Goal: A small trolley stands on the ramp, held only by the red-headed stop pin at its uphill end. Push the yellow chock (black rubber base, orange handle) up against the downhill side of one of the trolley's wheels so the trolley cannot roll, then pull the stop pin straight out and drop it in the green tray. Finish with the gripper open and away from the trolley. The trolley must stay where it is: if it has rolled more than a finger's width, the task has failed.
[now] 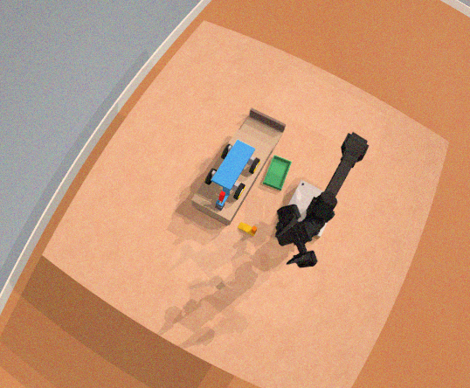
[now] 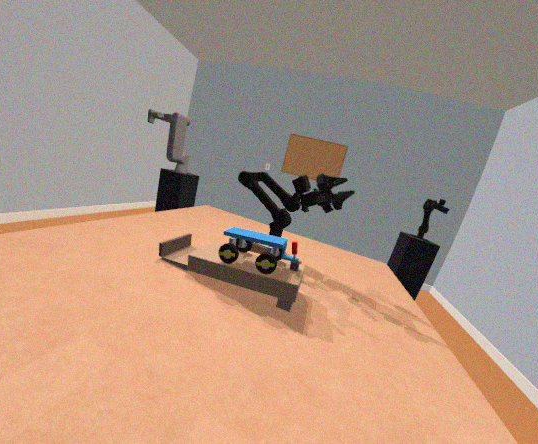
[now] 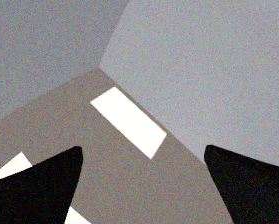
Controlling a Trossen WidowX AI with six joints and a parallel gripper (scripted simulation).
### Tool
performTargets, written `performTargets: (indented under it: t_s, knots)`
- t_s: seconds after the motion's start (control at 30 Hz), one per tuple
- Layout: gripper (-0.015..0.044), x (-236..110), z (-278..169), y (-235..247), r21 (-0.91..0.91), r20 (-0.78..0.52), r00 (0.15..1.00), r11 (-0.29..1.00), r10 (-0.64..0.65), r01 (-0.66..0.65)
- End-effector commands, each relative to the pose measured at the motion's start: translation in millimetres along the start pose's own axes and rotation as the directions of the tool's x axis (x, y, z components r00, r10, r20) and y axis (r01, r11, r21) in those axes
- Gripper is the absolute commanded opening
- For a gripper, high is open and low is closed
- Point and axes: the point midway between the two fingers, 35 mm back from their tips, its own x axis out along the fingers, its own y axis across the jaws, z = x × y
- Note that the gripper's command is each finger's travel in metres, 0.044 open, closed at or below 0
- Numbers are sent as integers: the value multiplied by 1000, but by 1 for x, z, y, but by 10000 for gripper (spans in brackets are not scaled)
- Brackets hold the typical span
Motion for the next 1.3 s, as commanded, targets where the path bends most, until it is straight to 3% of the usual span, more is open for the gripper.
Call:
performTargets:
  t_s: [0.0, 0.23, 0.43, 0.6, 0.93, 1.1, 1.27]
  knots:
    - [374, 1, 1, 0, -11, 5, 1000, 1000, -2, 2]
    - [190, 19, 34, -11, -382, 183, 980, 913, -76, 142]
    - [190, 28, 67, -16, -628, 356, 926, 701, -128, 339]
    - [190, 30, 96, -17, -730, 495, 854, 457, -160, 509]
    - [190, 19, 150, -11, -666, 742, 639, -112, -200, 738]
    - [190, 7, 173, -5, -545, 838, 503, -379, -212, 748]
    - [190, -9, 192, 3, -412, 909, 351, -608, -224, 679]
